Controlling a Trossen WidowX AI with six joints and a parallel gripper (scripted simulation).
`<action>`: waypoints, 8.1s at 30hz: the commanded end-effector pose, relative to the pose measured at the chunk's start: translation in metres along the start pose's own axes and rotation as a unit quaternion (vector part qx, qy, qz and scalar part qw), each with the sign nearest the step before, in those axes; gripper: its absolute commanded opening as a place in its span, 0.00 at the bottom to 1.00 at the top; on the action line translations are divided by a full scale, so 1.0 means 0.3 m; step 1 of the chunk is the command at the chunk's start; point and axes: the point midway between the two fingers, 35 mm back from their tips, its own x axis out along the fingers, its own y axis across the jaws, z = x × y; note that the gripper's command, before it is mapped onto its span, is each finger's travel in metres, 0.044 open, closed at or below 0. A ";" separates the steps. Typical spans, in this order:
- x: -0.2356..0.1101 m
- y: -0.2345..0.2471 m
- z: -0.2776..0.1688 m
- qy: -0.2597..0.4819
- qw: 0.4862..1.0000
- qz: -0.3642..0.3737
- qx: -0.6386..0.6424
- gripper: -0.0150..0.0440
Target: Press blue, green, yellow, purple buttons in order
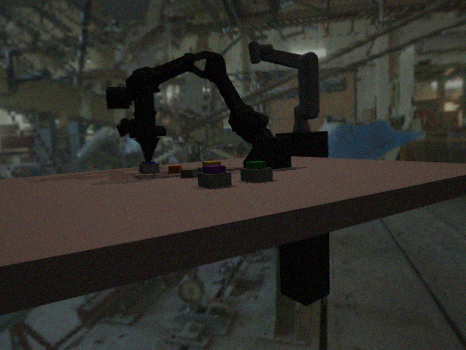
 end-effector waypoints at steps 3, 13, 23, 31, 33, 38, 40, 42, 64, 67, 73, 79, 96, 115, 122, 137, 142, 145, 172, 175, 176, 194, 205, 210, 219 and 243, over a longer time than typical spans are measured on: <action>0.003 0.002 -0.001 0.001 1.000 0.001 -0.002 0.29; -0.137 0.003 0.003 0.001 1.000 0.003 -0.002 0.29; -0.317 0.025 0.011 -0.002 1.000 0.008 -0.001 0.29; -0.370 0.474 0.095 -0.020 0.998 0.062 -0.001 0.29; -0.384 0.601 0.081 -0.018 0.997 0.070 -0.003 0.29; -0.401 0.902 -0.021 -0.004 0.997 0.071 -0.010 0.29; -0.400 1.010 -0.084 0.001 0.998 0.065 -0.011 0.29; -0.394 1.109 -0.159 0.005 0.998 0.056 -0.012 0.29; -0.137 1.324 -0.394 0.005 1.000 0.017 -0.004 0.29; -0.124 1.325 -0.394 0.005 1.000 0.017 -0.004 0.29; -0.091 1.326 -0.393 0.004 1.000 0.017 -0.004 0.29; -0.058 1.327 -0.393 0.004 1.000 0.017 -0.004 0.29; -0.022 1.327 -0.395 0.004 1.000 0.016 -0.004 0.29; -0.214 1.326 -0.390 0.005 1.000 0.017 -0.004 0.29; -0.344 1.318 -0.393 0.005 1.000 0.018 -0.005 0.29; -0.328 0.944 -0.231 0.004 1.000 0.013 -0.004 0.29; -0.156 0.949 -0.229 0.004 1.000 0.012 -0.004 0.29; -0.122 0.947 -0.232 0.004 1.000 0.012 -0.004 0.29; -0.008 0.949 -0.233 0.003 1.000 0.011 -0.004 0.29; -0.008 0.949 -0.233 0.003 1.000 0.011 -0.004 0.29; -0.008 0.949 -0.233 0.003 1.000 0.011 -0.004 0.29; -0.122 0.947 -0.232 0.004 1.000 0.012 -0.004 0.29; -0.328 0.944 -0.231 0.004 1.000 0.013 -0.004 0.29; -0.349 1.057 -0.166 0.004 1.000 0.014 -0.004 0.29; -0.343 1.318 -0.062 0.002 1.000 0.017 -0.002 0.29; -0.080 1.326 -0.061 0.001 1.000 0.016 -0.002 0.29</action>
